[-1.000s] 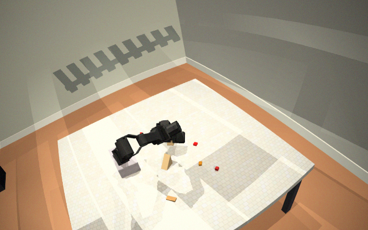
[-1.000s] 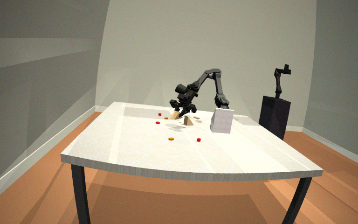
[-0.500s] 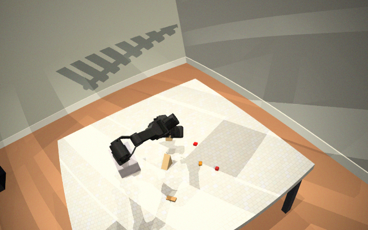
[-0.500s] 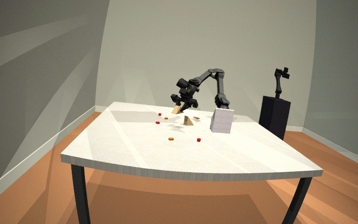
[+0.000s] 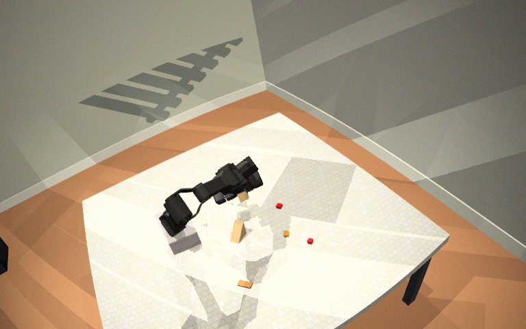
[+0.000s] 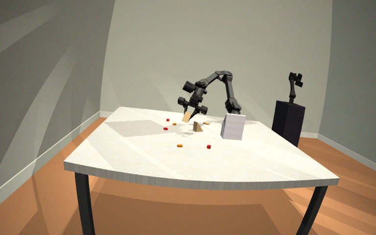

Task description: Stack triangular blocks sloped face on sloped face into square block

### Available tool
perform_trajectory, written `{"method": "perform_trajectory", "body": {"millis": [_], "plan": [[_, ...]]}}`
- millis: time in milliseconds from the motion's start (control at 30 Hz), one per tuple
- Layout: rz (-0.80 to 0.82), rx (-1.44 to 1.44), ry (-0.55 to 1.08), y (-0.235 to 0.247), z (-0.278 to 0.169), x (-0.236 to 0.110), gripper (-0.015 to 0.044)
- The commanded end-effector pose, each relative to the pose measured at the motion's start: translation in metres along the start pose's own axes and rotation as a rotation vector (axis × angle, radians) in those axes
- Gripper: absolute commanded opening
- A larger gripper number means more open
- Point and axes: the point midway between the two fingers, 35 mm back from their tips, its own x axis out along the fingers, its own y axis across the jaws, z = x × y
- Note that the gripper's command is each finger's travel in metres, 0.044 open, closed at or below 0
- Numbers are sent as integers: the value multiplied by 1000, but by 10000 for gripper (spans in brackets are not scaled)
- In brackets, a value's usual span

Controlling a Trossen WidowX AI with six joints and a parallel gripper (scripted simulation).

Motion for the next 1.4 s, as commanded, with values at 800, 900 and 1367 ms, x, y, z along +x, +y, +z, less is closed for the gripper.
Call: {"method": "perform_trajectory", "body": {"millis": [800,900,1367], "plan": [[253,-886,125,-1,6,5,0],[286,-982,130,-1,7,5,0],[449,-1426,131,-3,10,5,0]]}}
